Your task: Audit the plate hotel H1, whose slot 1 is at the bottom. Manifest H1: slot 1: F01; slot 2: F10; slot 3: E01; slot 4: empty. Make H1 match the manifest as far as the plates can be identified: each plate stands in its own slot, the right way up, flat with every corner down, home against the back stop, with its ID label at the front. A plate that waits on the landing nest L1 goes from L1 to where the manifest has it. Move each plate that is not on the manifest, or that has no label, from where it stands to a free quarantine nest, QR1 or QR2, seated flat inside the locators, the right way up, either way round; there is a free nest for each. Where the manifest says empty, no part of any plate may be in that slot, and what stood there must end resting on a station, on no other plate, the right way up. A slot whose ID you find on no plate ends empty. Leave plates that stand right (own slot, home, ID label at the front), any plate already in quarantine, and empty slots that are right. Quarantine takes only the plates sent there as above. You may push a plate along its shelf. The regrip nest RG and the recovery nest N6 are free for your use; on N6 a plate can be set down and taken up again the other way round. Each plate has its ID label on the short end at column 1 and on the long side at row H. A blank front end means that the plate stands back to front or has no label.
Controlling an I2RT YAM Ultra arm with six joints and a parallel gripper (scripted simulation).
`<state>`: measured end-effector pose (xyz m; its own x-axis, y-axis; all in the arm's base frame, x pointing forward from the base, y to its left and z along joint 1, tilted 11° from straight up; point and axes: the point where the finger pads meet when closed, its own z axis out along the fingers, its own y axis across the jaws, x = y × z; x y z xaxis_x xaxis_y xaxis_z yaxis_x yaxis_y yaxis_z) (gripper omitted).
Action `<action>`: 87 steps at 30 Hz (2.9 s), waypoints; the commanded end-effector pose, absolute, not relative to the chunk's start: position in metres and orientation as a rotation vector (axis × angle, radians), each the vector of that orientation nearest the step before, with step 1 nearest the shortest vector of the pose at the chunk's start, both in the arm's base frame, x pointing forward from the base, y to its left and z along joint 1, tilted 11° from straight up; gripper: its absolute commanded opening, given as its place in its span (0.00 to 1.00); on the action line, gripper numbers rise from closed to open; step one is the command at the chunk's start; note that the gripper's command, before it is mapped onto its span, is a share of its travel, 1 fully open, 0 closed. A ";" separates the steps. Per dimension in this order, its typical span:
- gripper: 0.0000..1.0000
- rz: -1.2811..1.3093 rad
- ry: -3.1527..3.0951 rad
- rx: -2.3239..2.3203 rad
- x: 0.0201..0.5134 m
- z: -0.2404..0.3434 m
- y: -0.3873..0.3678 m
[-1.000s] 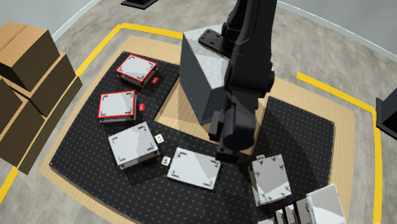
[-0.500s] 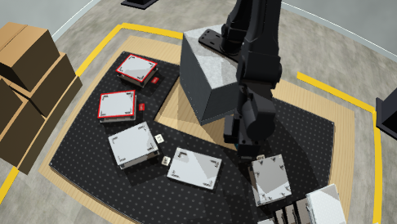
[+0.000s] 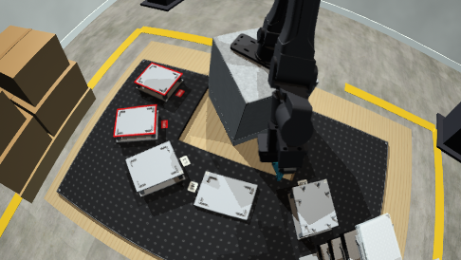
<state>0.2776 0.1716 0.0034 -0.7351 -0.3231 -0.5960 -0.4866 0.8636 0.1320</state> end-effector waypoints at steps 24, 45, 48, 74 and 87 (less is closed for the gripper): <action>0.00 0.444 2.069 -0.729 0.291 0.020 0.182; 0.00 0.447 2.070 -0.727 0.265 0.026 0.240; 0.00 0.447 2.070 -0.727 0.259 0.027 0.248; 1.00 0.451 2.071 -0.725 0.222 0.035 0.308; 1.00 0.451 2.071 -0.725 0.216 0.078 0.302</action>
<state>0.2178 0.3053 0.0750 -0.4398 -0.3112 -0.8424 -0.6473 0.7601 0.0571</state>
